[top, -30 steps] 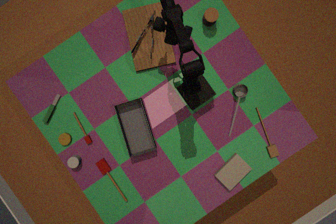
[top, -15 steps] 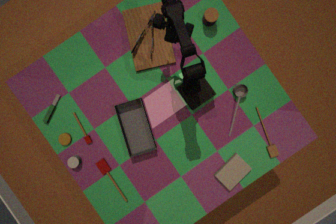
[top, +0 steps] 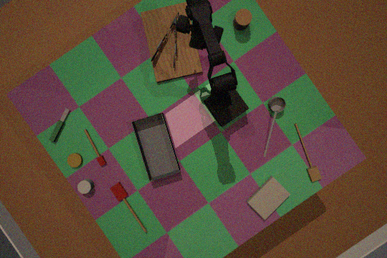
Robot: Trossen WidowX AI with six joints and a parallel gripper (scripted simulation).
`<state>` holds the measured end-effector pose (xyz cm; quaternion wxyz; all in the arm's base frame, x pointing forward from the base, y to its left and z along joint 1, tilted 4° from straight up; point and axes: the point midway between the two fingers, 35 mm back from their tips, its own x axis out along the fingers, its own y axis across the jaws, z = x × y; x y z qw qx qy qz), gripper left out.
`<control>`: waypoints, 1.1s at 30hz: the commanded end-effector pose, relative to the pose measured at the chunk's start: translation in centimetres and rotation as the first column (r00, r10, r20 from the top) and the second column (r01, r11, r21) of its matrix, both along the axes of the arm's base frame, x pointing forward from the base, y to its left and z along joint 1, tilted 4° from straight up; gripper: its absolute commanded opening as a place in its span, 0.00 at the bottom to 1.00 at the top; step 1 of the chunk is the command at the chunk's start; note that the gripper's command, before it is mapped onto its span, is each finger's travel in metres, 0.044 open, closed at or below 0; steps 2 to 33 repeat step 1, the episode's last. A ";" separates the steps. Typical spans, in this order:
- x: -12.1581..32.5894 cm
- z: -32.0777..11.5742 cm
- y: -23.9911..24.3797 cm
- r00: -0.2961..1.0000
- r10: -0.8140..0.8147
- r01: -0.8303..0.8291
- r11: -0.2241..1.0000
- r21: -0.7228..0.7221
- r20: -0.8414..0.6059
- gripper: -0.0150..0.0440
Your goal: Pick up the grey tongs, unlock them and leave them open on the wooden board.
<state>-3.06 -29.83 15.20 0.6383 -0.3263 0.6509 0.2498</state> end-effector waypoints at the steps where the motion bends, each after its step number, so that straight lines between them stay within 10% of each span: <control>1: 0.0 0.0 0.0 1.000 0.001 -0.001 1.000 0.001 0.000 1.00; 33: 0.0 0.0 0.0 1.000 0.001 -0.001 1.000 0.001 0.000 1.00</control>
